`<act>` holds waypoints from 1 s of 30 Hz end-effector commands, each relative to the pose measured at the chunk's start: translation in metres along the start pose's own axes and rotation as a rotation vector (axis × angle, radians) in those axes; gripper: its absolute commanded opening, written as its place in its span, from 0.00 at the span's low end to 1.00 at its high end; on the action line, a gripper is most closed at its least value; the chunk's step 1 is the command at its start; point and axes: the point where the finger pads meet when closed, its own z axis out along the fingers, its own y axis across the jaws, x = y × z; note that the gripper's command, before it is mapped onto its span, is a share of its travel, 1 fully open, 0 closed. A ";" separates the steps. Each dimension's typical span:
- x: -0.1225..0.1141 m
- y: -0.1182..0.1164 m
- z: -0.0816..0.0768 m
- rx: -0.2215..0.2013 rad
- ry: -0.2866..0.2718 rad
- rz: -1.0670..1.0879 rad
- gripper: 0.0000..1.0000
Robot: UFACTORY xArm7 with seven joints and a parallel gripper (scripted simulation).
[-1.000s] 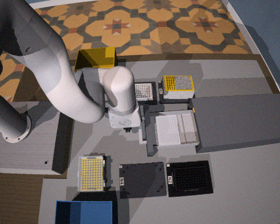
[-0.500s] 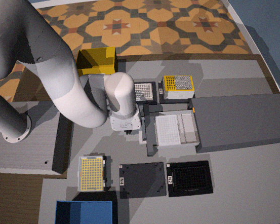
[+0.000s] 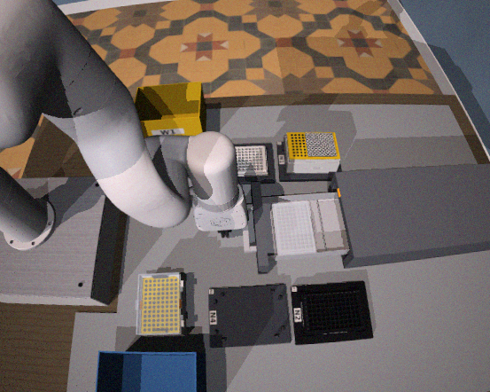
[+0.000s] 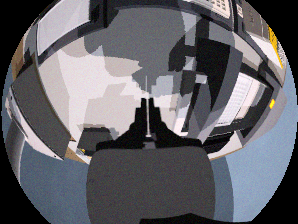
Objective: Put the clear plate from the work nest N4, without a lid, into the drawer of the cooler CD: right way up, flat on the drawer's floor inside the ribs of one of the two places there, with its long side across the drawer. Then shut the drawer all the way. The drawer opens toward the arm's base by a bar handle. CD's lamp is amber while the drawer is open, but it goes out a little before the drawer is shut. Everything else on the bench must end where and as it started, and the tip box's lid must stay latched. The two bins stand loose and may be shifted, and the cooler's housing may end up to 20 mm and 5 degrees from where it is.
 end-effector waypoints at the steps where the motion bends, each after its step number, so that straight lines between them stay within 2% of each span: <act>1: 0.000 0.003 -0.001 -0.004 0.000 0.000 0.00; 23: 0.000 0.037 -0.001 -0.004 0.000 0.000 0.00; 30: 0.000 0.038 -0.001 -0.004 0.000 0.000 0.00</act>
